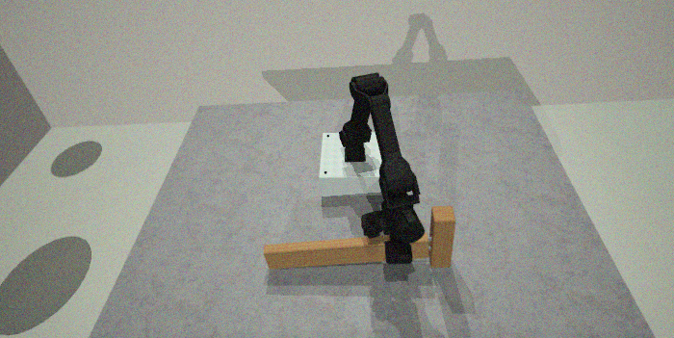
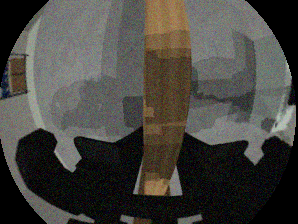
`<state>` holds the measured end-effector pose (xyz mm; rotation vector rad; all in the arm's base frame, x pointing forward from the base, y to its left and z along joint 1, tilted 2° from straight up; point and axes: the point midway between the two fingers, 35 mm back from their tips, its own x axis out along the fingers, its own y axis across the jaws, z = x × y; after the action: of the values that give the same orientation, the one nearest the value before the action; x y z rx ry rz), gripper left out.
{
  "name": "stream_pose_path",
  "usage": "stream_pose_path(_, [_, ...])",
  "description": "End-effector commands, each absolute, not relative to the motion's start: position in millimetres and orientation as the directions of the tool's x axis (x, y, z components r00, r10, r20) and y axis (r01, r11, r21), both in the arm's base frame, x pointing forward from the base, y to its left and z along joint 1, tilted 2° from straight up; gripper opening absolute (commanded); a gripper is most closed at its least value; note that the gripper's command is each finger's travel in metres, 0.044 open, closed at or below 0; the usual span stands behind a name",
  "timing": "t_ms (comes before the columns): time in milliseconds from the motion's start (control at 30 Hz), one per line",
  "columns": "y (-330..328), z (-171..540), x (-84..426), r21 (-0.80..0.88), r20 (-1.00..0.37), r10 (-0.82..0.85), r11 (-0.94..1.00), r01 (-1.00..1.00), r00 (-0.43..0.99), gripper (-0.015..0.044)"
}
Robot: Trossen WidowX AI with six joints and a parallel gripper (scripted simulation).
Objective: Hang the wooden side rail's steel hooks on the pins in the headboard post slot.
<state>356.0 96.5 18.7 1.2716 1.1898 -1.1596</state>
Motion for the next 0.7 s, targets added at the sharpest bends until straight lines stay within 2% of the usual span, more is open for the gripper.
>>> stream_pose_path(0, [97.9,21.0,358.0,0.058,-0.997,0.04,-0.018,0.998,0.059,0.0])
stream_pose_path(667, [99.9,20.4,357.5,0.058,-0.997,0.041,-0.018,0.998,0.059,0.0])
